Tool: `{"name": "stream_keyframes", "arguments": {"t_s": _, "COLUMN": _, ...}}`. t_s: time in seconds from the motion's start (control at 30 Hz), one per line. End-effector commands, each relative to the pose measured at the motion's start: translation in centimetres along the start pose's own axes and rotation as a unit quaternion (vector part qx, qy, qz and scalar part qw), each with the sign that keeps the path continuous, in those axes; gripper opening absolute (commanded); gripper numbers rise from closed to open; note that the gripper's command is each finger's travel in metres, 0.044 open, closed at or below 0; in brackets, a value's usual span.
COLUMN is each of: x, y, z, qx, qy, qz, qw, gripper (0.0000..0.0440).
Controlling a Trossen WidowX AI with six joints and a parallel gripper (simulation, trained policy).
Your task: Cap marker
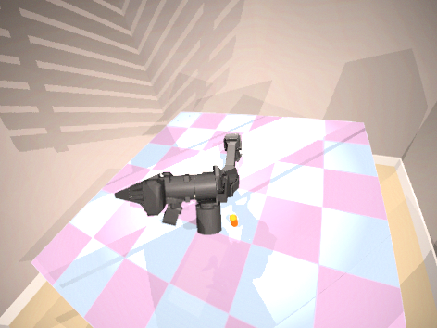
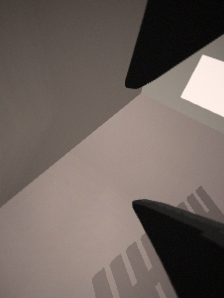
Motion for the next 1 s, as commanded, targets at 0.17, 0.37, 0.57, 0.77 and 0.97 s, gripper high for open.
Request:
{"name": "stream_keyframes", "arguments": {"t_s": 0.17, "x": -0.3, "y": 2.0, "z": 0.7, "qx": 0.011, "qy": 0.001, "qz": -0.021, "qw": 1.0, "gripper": 0.0252}}
{"name": "stream_keyframes", "arguments": {"t_s": 0.37, "x": -0.5, "y": 3.7, "z": 1.6, "qx": 0.02, "qy": 0.002, "qz": -0.036, "qw": 0.999, "gripper": 0.0218}}
{"name": "stream_keyframes", "arguments": {"t_s": 0.57, "x": -0.5, "y": 5.4, "z": 2.4, "qx": 0.027, "qy": 0.0, "qz": -0.048, "qw": 0.998, "gripper": 0.0238}}
{"name": "stream_keyframes", "arguments": {"t_s": 0.77, "x": -0.4, "y": 6.9, "z": 3.2, "qx": 0.033, "qy": -0.004, "qz": -0.059, "qw": 0.998, "gripper": 0.0255}}
{"name": "stream_keyframes", "arguments": {"t_s": 0.97, "x": -0.2, "y": 8.4, "z": 4.0, "qx": 0.037, "qy": -0.009, "qz": -0.07, "qw": 0.997, "gripper": 0.0273}}
Point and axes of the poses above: the point midway between the two fingers, 35 mm back from their tips, its own z axis back along the fingers, its own x axis across the jaws, y = z × x, the point moved 4 cm from there along z, back along the fingers, and after that the axes turned 10 degrees about z, right-handed, at the moved point
